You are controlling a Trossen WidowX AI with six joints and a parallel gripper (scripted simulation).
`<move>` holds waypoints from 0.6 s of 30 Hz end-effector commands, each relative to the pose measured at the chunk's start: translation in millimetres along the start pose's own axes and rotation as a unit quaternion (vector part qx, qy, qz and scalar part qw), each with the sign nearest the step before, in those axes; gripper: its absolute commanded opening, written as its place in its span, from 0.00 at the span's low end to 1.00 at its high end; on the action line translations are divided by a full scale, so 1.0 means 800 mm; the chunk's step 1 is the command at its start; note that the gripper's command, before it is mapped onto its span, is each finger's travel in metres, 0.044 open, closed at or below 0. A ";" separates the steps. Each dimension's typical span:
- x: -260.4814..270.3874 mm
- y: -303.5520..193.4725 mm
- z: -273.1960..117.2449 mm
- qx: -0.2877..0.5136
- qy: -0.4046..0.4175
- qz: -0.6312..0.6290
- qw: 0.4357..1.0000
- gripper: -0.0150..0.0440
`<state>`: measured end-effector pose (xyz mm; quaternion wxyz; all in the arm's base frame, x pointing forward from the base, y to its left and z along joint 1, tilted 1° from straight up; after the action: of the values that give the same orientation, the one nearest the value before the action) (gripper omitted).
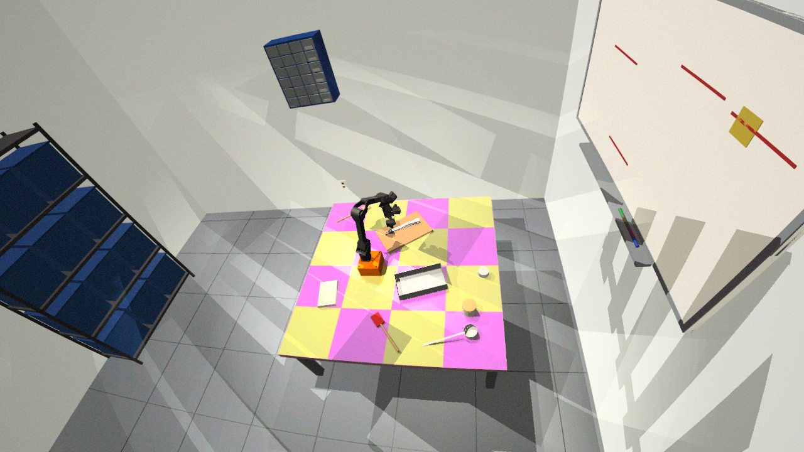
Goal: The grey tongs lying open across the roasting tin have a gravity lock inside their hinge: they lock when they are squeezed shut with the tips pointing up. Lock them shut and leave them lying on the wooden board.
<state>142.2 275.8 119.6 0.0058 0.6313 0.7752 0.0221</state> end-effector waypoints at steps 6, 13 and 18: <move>-0.050 -0.085 -0.049 0.010 -0.007 0.003 1.000 1.00; -0.049 -0.085 -0.052 0.010 -0.007 0.003 1.000 1.00; -0.049 -0.082 -0.094 0.007 -0.004 0.002 1.000 1.00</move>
<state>82.8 221.2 167.1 0.0091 0.6322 0.7748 0.0020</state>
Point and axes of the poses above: the point midway between the two fingers, 35 mm back from their tips, its own z axis out along the fingers, its own x axis across the jaws, y = z × x, the point moved 5 cm from there along -z, back along the fingers, and after that the axes turned 7 degrees about z, right-handed, at the moved point
